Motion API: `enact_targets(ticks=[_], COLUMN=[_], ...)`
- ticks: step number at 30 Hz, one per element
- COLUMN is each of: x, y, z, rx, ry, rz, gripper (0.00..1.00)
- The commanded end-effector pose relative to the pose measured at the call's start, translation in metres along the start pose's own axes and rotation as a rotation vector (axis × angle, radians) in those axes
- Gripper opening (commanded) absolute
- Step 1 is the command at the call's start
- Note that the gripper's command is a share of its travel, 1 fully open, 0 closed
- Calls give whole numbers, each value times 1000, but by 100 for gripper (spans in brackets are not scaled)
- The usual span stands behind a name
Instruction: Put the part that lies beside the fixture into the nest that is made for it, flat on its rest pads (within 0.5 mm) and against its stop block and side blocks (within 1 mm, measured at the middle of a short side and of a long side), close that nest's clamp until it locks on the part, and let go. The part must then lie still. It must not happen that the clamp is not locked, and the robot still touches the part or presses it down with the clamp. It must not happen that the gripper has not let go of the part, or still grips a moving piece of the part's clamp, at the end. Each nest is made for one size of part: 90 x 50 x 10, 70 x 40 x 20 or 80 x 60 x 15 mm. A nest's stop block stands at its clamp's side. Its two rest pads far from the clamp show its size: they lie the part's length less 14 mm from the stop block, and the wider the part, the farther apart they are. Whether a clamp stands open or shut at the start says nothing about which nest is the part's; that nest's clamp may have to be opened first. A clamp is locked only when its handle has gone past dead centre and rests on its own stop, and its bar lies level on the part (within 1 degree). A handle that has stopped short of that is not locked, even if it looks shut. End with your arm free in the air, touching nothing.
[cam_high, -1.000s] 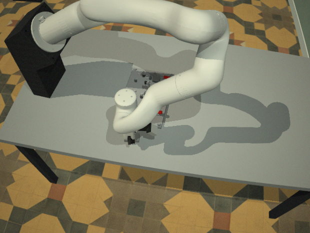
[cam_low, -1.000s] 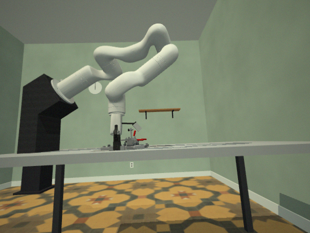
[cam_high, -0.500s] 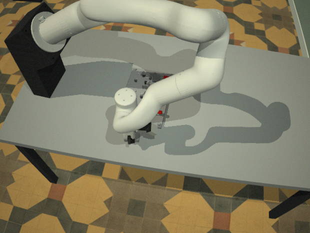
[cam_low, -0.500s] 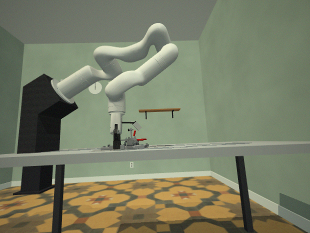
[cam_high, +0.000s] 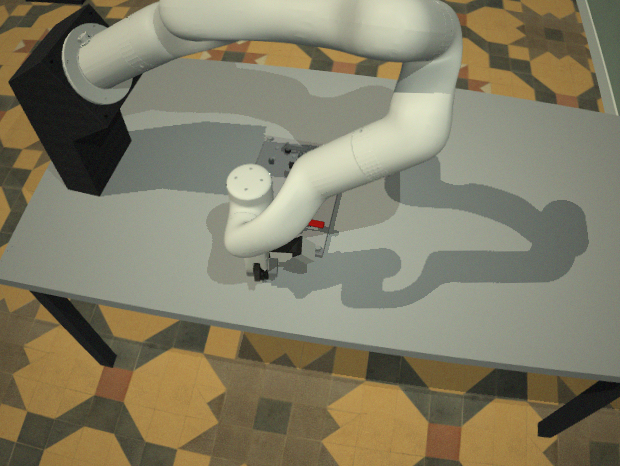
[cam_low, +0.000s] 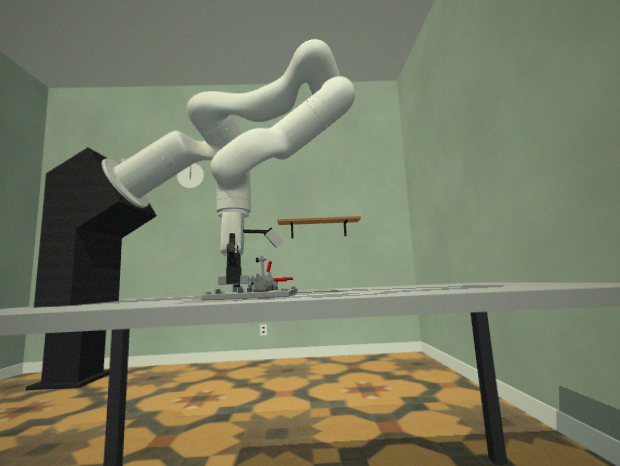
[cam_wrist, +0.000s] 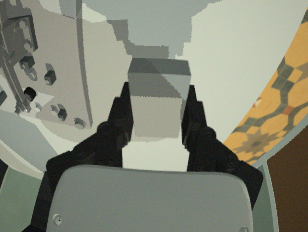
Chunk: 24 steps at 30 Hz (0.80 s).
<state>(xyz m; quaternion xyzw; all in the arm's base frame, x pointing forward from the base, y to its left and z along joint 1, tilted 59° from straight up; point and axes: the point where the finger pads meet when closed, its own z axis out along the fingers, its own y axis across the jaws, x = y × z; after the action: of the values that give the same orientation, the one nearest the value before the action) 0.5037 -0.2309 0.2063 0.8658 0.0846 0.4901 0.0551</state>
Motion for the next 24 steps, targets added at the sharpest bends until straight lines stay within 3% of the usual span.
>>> enact_targets(ticks=[1, 16, 24], x=[0, 0, 0], y=[0, 0, 0], z=[-16, -64, -77], rx=[0, 0, 0], ry=[0, 0, 0], rz=[0, 0, 0], gripper=[0, 0, 0])
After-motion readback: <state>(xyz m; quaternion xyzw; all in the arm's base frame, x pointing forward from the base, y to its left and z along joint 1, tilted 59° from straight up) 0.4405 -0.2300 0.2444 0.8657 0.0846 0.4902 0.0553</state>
